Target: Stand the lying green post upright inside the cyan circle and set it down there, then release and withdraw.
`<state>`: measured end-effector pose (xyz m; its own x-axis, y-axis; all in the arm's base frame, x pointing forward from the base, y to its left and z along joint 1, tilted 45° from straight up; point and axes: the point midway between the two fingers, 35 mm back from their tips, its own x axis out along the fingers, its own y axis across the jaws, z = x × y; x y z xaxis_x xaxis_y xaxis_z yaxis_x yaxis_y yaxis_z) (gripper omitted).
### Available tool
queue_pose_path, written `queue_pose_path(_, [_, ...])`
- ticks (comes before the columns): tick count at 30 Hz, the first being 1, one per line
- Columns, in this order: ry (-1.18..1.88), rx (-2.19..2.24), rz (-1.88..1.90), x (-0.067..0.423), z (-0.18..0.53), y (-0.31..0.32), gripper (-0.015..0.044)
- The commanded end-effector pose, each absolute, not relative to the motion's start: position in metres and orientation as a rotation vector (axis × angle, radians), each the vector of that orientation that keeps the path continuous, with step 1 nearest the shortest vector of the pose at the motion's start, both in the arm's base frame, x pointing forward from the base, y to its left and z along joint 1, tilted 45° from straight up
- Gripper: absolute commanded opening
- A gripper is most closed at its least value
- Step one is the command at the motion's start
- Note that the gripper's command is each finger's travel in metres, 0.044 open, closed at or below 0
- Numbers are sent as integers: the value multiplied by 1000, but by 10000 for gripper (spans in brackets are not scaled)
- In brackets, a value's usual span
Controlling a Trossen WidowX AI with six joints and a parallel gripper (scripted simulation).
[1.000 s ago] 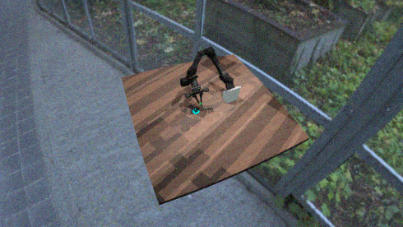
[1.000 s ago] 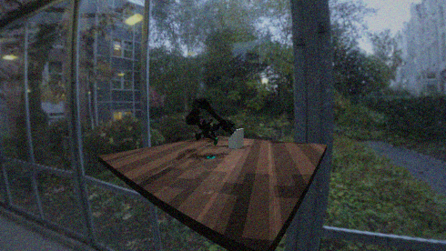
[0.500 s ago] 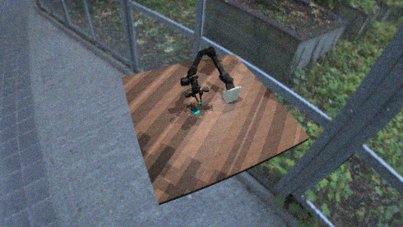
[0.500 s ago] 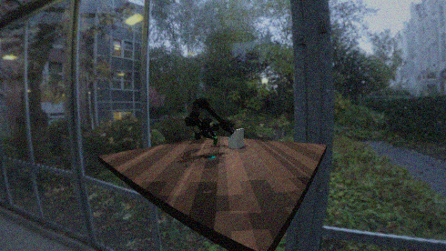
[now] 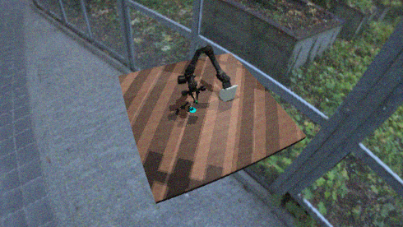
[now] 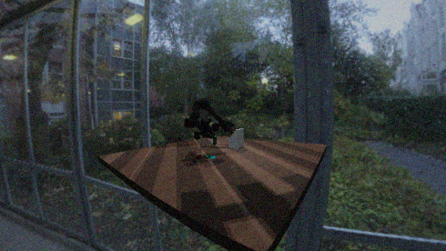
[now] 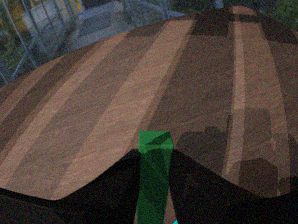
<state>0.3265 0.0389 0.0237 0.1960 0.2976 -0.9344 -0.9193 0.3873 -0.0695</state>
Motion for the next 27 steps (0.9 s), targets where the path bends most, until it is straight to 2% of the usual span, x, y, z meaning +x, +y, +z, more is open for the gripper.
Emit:
queue_pose_path(1, [979, -754, 987, 326, 27, 39, 23])
queue_pose_path(27, [761, -746, 1020, 326, 40, 36, 23])
